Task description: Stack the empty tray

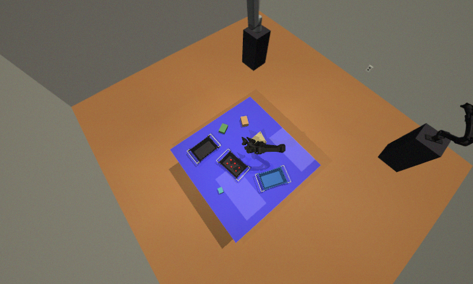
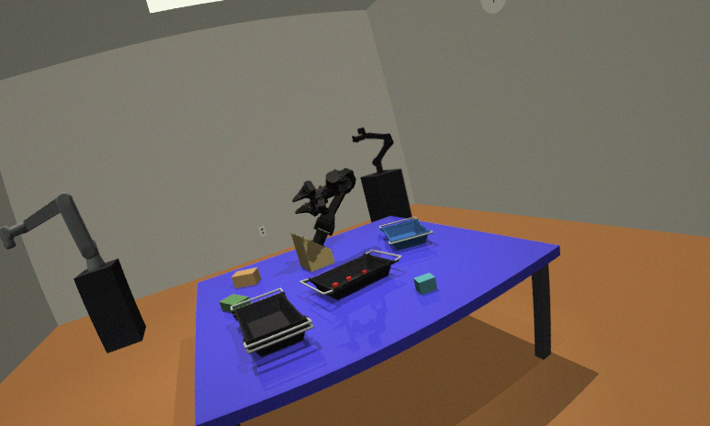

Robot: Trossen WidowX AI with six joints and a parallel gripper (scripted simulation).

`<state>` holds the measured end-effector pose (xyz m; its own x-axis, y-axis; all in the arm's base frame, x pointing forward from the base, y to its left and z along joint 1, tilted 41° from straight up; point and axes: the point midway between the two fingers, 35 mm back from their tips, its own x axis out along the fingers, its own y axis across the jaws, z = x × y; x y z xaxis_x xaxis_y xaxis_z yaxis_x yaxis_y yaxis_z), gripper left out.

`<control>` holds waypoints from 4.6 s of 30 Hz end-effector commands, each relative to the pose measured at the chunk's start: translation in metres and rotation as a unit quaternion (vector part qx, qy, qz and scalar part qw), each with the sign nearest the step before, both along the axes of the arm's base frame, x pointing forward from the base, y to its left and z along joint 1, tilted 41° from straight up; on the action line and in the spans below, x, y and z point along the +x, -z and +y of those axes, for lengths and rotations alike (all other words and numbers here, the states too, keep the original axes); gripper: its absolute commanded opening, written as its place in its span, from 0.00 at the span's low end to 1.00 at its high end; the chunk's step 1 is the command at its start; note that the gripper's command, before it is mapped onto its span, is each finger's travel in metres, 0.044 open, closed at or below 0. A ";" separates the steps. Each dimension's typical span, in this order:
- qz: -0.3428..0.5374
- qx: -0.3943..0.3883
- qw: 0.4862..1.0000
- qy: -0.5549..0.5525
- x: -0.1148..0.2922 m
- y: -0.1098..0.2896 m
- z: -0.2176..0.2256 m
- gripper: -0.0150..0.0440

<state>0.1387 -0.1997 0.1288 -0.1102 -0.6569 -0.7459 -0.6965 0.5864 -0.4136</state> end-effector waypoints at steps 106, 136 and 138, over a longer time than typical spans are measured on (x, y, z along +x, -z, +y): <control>-0.065 0.604 0.723 0.328 0.246 0.213 0.115 0.39; -0.065 0.605 0.721 0.332 0.246 0.188 0.092 0.39; -0.065 0.605 0.721 0.332 0.246 0.188 0.092 0.39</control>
<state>0.3856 -0.1094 -0.0584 0.0246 0.6465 -0.7625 -0.1010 0.7604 0.6415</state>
